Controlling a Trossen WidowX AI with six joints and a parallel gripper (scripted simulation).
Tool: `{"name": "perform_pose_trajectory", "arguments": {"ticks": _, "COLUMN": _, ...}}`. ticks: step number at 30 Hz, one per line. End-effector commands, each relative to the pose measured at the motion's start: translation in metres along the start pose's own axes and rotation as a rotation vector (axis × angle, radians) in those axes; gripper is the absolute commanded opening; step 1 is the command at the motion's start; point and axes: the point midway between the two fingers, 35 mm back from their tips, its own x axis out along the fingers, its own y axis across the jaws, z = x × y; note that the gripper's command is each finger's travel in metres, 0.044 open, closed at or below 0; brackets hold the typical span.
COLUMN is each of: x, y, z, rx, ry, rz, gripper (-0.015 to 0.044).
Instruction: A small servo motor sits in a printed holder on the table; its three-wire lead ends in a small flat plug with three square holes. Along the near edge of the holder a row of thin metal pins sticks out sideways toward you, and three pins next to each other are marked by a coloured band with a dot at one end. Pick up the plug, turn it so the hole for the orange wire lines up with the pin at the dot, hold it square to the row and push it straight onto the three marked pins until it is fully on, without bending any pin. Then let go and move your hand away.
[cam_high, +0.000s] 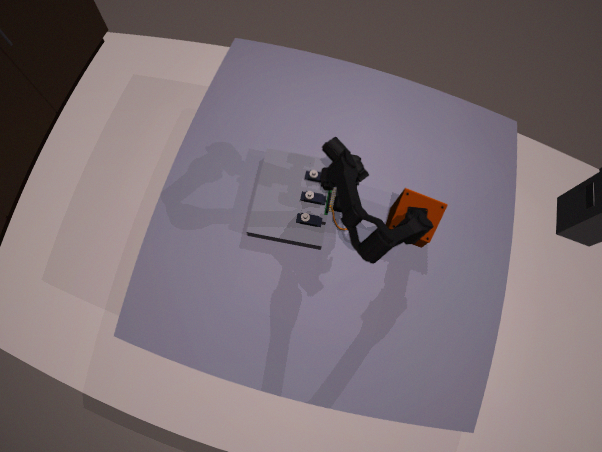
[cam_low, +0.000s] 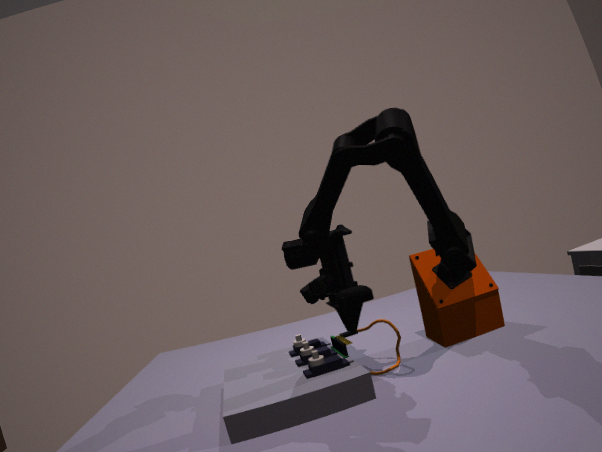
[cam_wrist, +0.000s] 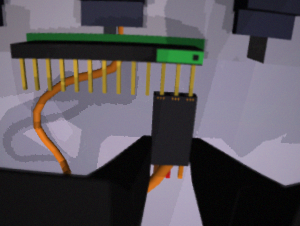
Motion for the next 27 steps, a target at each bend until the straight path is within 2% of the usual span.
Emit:
{"name": "perform_pose_trajectory", "arguments": {"ticks": 1, "x": -0.001, "y": 0.000, "z": 0.005, "rx": 0.000, "ry": -0.005, "rz": -0.001, "gripper": 0.0000}}
{"name": "perform_pose_trajectory", "arguments": {"ticks": 24, "x": -0.002, "y": 0.001, "z": 0.019, "rx": -0.001, "ry": -0.006, "rz": -0.001, "gripper": 0.0000}}
{"name": "perform_pose_trajectory", "arguments": {"ticks": 27, "x": 0.002, "y": 0.000, "z": 0.014, "rx": -0.001, "ry": -0.006, "rz": -0.001, "gripper": 0.0079}}
